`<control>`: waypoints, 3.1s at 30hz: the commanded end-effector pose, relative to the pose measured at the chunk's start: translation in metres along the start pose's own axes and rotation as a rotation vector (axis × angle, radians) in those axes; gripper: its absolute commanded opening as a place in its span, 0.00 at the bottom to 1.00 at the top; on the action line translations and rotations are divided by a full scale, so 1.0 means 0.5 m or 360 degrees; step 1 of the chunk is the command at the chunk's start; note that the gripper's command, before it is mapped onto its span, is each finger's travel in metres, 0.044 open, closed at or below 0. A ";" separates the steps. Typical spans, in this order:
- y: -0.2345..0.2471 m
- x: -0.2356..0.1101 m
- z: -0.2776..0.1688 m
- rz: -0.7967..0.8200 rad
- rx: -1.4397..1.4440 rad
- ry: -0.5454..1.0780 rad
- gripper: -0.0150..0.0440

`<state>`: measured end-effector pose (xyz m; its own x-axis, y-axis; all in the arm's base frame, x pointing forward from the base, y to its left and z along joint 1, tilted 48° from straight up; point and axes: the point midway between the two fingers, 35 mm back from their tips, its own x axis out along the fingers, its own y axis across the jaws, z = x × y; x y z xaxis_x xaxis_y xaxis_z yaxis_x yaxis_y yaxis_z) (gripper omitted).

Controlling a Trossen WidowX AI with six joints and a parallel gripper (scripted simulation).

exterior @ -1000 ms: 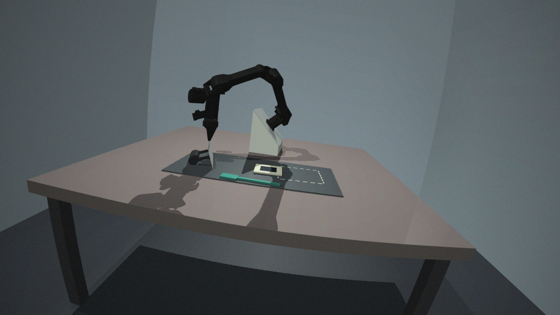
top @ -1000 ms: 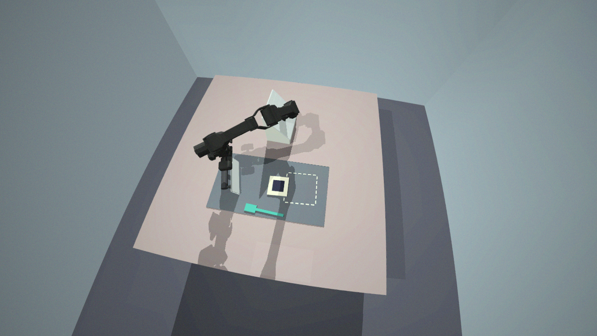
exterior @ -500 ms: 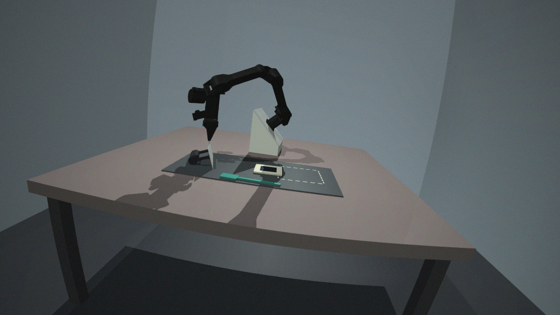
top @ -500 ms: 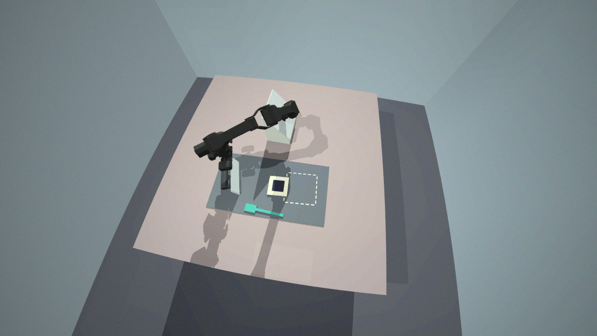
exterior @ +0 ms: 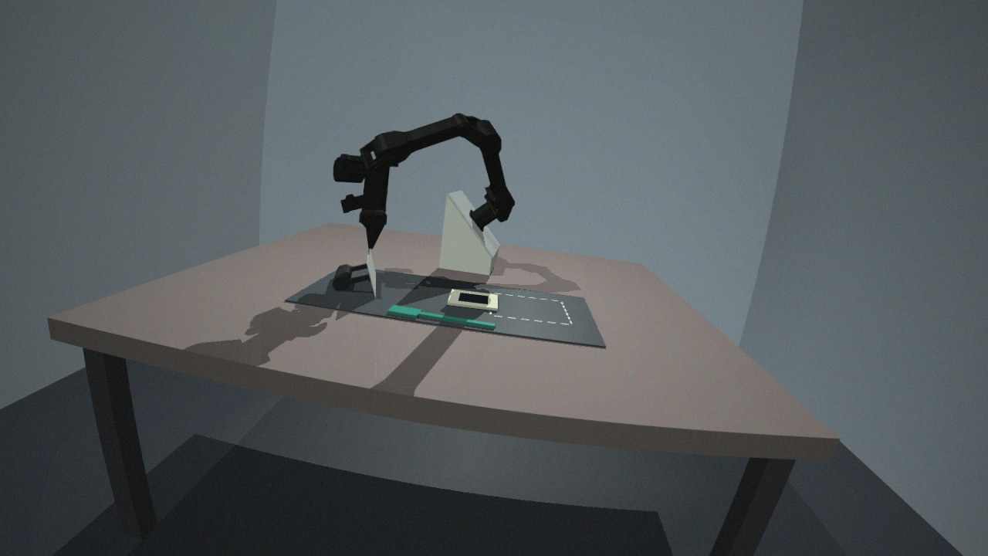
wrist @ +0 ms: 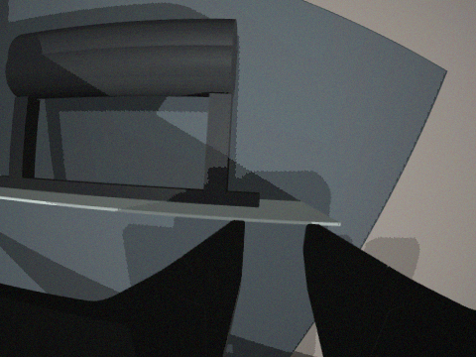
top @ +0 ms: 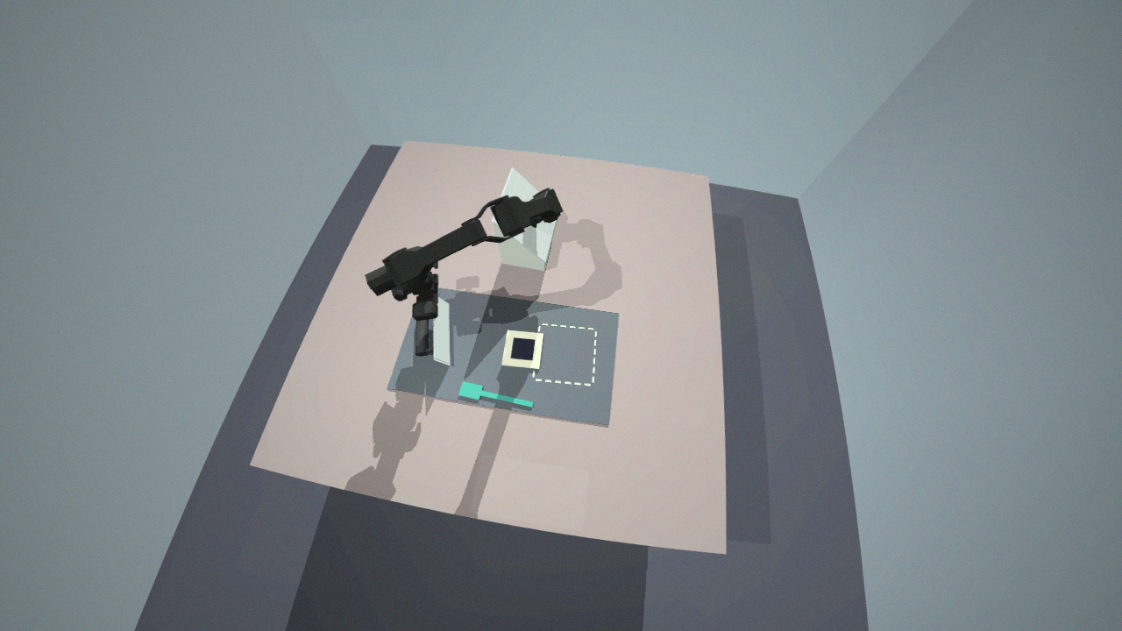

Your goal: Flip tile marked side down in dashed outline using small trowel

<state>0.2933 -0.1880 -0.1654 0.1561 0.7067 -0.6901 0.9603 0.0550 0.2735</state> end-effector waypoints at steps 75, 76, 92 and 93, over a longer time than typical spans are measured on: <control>0.012 -0.033 0.033 -0.0001 -0.1334 -0.0001 0.42; 0.011 -0.032 0.038 -0.0001 -0.1388 -0.0002 0.42; -0.006 -0.020 0.124 -0.0008 -0.2264 -0.0011 0.42; -0.007 -0.019 0.129 -0.0009 -0.2318 -0.0011 0.42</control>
<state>0.3065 -0.2407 -0.1928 0.1688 0.6940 -0.6999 -0.0458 0.7149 0.6978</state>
